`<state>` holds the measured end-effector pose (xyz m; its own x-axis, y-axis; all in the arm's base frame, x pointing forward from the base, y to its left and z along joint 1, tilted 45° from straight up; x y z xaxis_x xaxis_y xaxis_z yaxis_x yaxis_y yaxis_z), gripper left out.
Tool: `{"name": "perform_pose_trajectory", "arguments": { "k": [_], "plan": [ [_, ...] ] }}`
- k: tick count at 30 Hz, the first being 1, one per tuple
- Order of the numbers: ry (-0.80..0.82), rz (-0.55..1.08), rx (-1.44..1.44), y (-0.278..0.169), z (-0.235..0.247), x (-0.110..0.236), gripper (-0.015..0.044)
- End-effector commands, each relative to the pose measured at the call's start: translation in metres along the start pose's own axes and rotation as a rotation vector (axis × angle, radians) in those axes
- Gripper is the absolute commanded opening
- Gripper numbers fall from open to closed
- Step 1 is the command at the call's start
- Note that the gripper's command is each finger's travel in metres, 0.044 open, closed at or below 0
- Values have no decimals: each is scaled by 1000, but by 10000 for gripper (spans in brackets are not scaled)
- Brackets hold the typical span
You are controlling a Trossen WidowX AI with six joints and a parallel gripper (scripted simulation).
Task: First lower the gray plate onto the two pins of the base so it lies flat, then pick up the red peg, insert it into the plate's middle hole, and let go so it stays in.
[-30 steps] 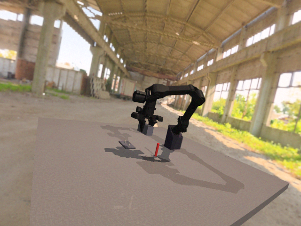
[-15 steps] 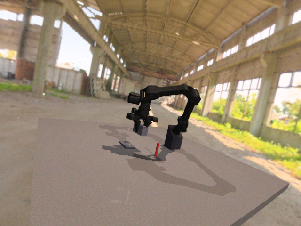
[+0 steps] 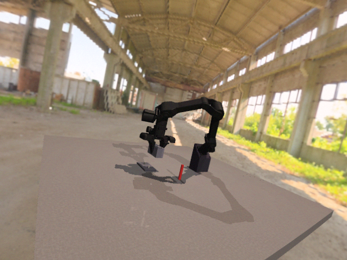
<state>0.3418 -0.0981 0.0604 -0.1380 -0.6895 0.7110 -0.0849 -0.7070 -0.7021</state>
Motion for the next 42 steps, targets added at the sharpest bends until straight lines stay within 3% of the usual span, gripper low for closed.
{"name": "perform_pose_trajectory", "arguments": {
  "k": [1, 22, 42],
  "plan": [
    [-6, -5, -2, 13, -1, -7, 0],
    [-5, -5, -32, 71, -8, -41, 0],
    [-5, -5, -32, 73, -8, -42, 0]
  ]
}}
Point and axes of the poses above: the point midway between the two fingers, 35 mm back from their tips, its own x axis back along the fingers, its own z axis across the jaws, y = z × x, the point moved 6 cm from there along x, back along the fingers, and after that the axes turned 3 degrees about x, right-handed, at the moved point
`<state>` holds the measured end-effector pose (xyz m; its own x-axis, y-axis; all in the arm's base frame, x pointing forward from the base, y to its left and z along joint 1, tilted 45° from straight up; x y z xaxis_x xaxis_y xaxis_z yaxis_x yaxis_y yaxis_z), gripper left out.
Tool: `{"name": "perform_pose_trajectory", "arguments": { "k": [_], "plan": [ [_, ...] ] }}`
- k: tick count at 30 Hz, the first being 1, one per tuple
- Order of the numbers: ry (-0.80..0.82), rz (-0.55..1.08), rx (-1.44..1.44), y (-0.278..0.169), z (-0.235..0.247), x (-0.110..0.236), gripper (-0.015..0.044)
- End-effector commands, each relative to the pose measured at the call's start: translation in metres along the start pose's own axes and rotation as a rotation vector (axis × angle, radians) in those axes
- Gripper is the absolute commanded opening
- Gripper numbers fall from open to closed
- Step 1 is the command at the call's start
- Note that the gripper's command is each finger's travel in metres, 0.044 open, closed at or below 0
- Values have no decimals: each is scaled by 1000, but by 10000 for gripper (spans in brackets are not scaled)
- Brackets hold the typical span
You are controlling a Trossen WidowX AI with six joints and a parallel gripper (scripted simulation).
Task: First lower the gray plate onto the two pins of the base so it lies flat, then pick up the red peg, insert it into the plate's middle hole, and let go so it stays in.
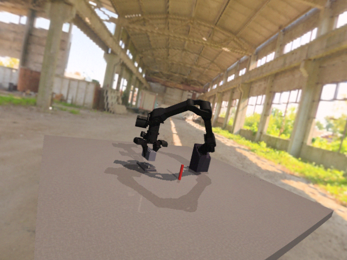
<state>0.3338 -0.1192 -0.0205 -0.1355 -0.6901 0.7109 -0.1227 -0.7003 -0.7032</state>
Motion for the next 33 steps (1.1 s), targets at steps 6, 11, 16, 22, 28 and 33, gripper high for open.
{"name": "perform_pose_trajectory", "arguments": {
  "k": [6, 11, 16, 22, 28, 33],
  "plan": [
    [-3, -5, 6, 2, -1, -2, 0],
    [-3, -4, 6, 2, -1, -13, 0],
    [-3, -4, 6, 2, -1, -17, 0],
    [-3, -4, 6, 2, -1, -22, 0],
    [-3, -4, 6, 2, -1, -32, 0],
    [-3, -3, 6, 2, -1, -40, 0]
  ]
}}
Point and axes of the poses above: the point midway between the two fingers, 35 mm back from their tips, its own x axis back along the fingers, its own z axis across the jaws, y = z × x, the point moved 6 cm from there along x, back along the fingers, and after that the axes turned 3 degrees about x, right-handed, at the moved point
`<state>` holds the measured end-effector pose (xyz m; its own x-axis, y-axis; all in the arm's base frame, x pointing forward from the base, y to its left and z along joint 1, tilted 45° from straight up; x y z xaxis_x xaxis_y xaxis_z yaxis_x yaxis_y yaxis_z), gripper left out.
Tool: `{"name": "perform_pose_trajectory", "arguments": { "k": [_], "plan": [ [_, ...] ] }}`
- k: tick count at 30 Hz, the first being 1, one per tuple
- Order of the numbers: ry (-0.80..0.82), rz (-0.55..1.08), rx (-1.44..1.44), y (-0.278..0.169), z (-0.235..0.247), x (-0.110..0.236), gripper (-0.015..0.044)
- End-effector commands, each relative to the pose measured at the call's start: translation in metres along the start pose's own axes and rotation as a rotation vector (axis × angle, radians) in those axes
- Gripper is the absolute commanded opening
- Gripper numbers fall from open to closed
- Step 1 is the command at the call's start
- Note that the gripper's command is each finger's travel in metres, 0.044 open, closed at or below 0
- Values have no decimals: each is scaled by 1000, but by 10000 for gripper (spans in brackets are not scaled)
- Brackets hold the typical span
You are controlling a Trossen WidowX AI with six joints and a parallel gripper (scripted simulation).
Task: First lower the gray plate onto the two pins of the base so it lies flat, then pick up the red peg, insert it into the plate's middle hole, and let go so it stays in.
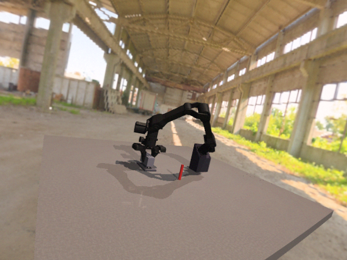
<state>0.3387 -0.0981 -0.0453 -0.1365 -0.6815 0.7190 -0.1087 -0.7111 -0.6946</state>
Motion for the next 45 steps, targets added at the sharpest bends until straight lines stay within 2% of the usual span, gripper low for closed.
{"name": "perform_pose_trajectory", "arguments": {
  "k": [1, 10, 27, 32, 34, 39, 41, 45],
  "plan": [
    [-5, 9, -10, 0, -2, -8, 0],
    [-2, 1, 0, 0, 0, -4, 0],
    [-2, 1, 0, 0, 0, -4, 440],
    [-2, 0, -1, 0, 0, -2, 440],
    [-2, -2, -3, 2, 3, 19, 440],
    [-5, 1, -10, 3, 2, 103, 440],
    [-6, 3, -10, 2, 1, 114, 440],
    [-6, 3, -10, 4, 3, 114, 440]
  ]
}}
Point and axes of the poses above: the point midway between the two fingers, 35 mm back from their tips, its own x axis back along the fingers, its own z axis across the jaws, y = z × x, the point moved 6 cm from there along x, back along the fingers, and after that the axes turned 3 degrees about x, right-handed, at the moved point
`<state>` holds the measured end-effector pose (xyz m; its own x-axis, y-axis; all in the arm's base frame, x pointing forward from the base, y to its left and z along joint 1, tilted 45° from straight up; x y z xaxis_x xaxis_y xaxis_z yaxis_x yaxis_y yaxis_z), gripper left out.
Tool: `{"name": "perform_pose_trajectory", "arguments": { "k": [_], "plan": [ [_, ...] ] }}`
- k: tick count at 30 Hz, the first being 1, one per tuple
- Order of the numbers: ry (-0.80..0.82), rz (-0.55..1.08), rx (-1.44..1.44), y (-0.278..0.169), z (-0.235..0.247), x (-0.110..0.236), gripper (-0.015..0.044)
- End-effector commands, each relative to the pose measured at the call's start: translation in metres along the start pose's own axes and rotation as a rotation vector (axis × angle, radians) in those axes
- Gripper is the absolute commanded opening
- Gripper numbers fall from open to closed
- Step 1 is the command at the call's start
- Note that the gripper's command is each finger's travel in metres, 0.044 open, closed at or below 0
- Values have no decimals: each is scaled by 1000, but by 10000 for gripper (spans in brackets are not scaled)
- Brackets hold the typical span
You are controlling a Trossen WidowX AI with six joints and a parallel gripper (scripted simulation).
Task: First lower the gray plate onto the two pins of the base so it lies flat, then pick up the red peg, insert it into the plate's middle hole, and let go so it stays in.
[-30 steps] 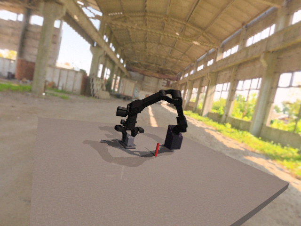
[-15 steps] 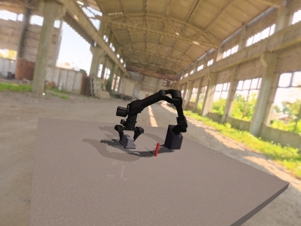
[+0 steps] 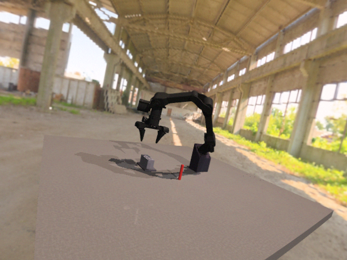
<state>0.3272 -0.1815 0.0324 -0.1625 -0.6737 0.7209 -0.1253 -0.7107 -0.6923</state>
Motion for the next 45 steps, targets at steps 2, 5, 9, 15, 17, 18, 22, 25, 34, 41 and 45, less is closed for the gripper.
{"name": "perform_pose_trajectory", "arguments": {
  "k": [2, 5, 9, 15, 17, 18, 22, 25, 34, 41, 45],
  "plan": [
    [-32, 7, 6, -2, -1, 0, 440],
    [-32, 7, 11, -4, -2, 0, 440],
    [-33, 6, 109, -48, -15, 7, 440],
    [-34, 10, 291, -117, -52, 12, 440],
    [-34, 13, 352, -137, -67, 12, 440],
    [-34, 15, 383, -147, -76, 12, 440],
    [-34, 23, 499, -177, -110, 8, 440],
    [-34, 25, 518, -181, -116, 7, 440],
    [-33, 26, 519, -182, -116, -26, 440],
    [-33, 27, 519, -184, -115, -41, 440],
    [-33, 26, 519, -184, -114, -46, 440]
  ]
}}
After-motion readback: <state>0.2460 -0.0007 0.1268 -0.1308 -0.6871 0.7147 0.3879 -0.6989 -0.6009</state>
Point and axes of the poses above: the point midway between the two fingers, 35 mm back from their tips, its own x axis back along the fingers, its own z axis across the jaws, y = z × x, the point moved 6 cm from there along x, back along the fingers, and after that the axes turned 3 degrees about x, right-handed, at the moved point
